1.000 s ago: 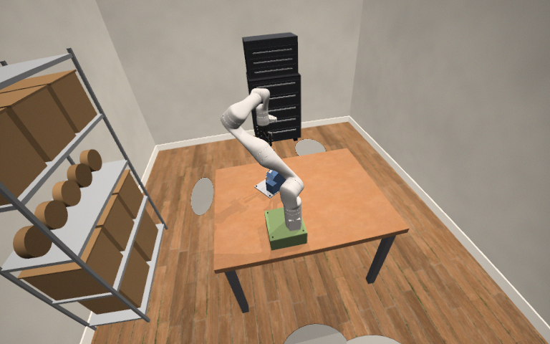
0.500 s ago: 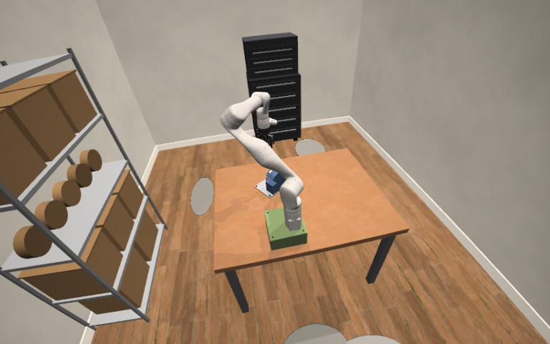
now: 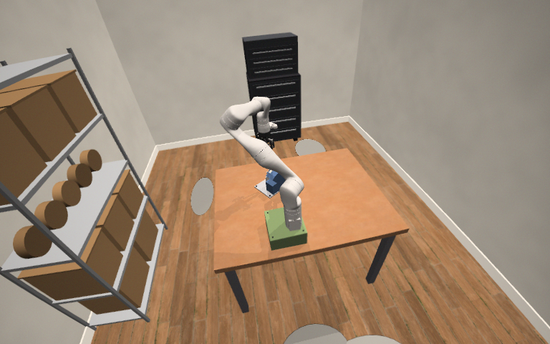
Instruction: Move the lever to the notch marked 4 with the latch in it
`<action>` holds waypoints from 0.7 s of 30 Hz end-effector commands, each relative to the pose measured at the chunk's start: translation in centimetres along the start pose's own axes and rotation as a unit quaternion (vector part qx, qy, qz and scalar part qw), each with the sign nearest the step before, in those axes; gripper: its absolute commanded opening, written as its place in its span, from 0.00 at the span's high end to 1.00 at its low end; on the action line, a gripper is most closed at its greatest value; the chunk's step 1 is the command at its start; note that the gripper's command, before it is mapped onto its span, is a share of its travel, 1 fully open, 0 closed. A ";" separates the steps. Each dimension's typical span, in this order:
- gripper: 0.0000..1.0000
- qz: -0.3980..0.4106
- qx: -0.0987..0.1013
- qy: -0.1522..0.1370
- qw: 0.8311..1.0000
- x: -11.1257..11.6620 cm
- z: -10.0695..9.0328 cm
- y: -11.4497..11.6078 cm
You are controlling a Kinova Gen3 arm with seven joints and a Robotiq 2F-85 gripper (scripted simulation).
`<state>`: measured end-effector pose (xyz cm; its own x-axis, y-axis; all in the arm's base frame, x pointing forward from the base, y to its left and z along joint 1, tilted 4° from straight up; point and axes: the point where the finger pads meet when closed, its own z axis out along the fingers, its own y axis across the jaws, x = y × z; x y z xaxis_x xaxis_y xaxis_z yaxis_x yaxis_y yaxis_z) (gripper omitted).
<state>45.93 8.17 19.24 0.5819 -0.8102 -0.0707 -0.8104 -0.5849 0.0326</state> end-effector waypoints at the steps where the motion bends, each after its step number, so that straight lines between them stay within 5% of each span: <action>1: 0.03 -0.003 0.001 -0.001 1.000 0.1 0.8 0.0; 21: 0.03 -0.004 0.001 -0.001 1.000 0.1 2.0 0.0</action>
<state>45.81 8.23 17.41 0.5822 -0.8099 -0.0710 -0.8100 -0.5854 0.0344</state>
